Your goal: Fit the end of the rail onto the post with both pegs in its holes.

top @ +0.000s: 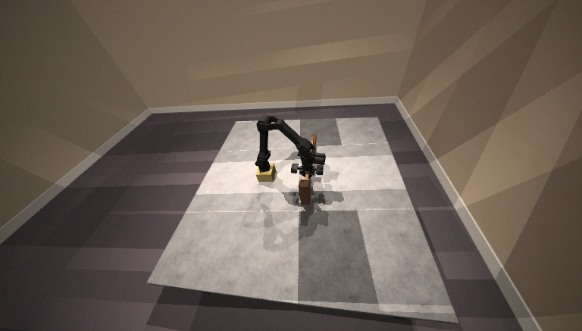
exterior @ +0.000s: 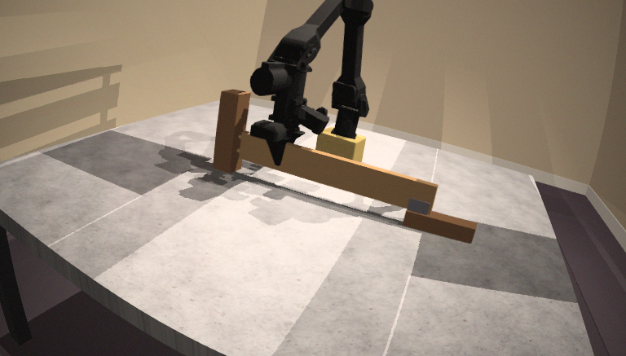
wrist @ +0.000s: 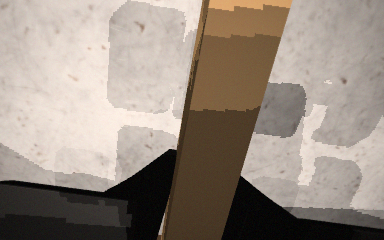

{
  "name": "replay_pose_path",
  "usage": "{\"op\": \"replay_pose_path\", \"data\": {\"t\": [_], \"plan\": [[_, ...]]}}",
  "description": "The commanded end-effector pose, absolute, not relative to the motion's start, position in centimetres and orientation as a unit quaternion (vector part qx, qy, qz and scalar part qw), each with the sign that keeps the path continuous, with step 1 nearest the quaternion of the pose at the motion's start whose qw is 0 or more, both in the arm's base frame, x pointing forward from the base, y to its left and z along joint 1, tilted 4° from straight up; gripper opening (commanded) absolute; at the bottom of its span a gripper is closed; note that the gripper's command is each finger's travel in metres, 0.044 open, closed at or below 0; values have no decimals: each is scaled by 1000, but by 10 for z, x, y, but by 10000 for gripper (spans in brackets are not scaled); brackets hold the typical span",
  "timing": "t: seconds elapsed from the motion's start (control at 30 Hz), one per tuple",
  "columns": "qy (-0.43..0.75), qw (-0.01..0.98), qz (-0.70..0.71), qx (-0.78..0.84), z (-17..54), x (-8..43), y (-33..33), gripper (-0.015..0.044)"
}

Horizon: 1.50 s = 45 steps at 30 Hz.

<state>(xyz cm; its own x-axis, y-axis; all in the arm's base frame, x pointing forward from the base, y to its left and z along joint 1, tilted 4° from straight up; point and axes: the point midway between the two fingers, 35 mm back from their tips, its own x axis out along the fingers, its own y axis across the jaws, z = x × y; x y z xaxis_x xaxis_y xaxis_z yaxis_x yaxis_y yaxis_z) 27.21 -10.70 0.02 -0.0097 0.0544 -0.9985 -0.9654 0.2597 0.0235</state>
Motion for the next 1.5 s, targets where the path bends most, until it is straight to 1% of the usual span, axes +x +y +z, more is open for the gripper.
{"op": "replay_pose_path", "data": {"t": [0.0, 1.47], "plan": [[552, 571, 445, -414, 2, 273, -112, 0], [552, 571, 445, -414, 1, 272, -115, 0]]}}
